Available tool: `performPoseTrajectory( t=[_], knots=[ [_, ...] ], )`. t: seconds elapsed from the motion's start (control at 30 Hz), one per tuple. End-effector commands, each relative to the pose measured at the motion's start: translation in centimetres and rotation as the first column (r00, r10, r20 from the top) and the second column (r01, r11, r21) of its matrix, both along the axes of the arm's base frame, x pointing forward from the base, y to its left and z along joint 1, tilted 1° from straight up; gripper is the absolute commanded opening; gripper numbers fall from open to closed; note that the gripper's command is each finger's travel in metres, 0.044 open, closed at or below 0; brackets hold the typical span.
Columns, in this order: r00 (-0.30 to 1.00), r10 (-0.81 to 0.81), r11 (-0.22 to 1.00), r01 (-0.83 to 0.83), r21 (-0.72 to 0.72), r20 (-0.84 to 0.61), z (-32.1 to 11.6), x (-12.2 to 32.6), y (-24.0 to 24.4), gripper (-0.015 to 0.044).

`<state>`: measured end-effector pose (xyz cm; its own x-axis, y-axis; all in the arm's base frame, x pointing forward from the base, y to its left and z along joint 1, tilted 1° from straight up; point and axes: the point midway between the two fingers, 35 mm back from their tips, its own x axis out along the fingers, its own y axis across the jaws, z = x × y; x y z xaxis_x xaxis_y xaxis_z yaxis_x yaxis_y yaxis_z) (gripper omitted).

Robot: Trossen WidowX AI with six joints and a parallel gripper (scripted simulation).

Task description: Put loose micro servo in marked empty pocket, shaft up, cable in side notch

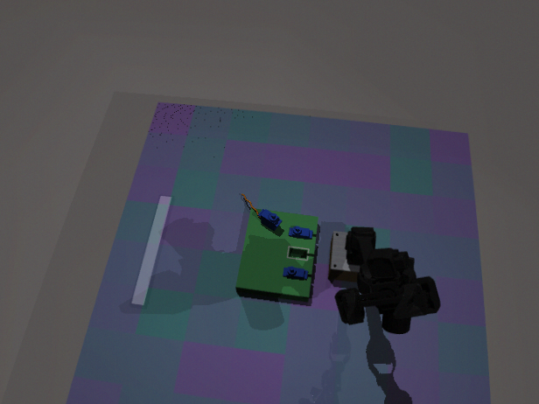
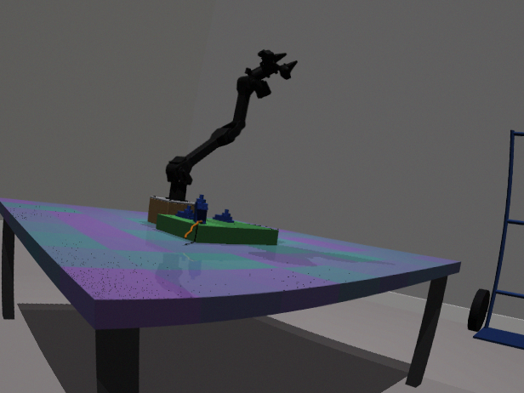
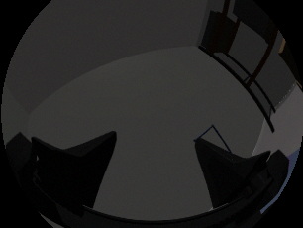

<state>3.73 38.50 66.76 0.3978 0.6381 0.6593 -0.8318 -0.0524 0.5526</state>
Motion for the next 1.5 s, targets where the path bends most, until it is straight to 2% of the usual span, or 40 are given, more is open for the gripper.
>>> performPoseTrajectory(
  t=[0.0, 0.03, 0.53, 1.0, 1.47],
  knots=[
    [1.000, 0.002, 1.000, -0.002, 0.004, 0.000, 0.1, -0.1, -0.1, 0.0426],
    [1.000, 0.004, 1.000, -0.004, 0.012, -0.001, 0.2, -0.1, -0.3, 0.0440],
    [0.995, 0.102, 0.970, -0.097, 0.222, -0.012, 4.1, -1.5, -6.8, 0.0440],
    [0.986, 0.167, 0.934, -0.153, 0.322, -0.018, 5.4, -1.8, -10.0, 0.0440],
    [0.969, 0.248, 0.845, -0.214, 0.491, -0.004, 7.4, -2.1, -16.0, 0.0440]
  ],
)
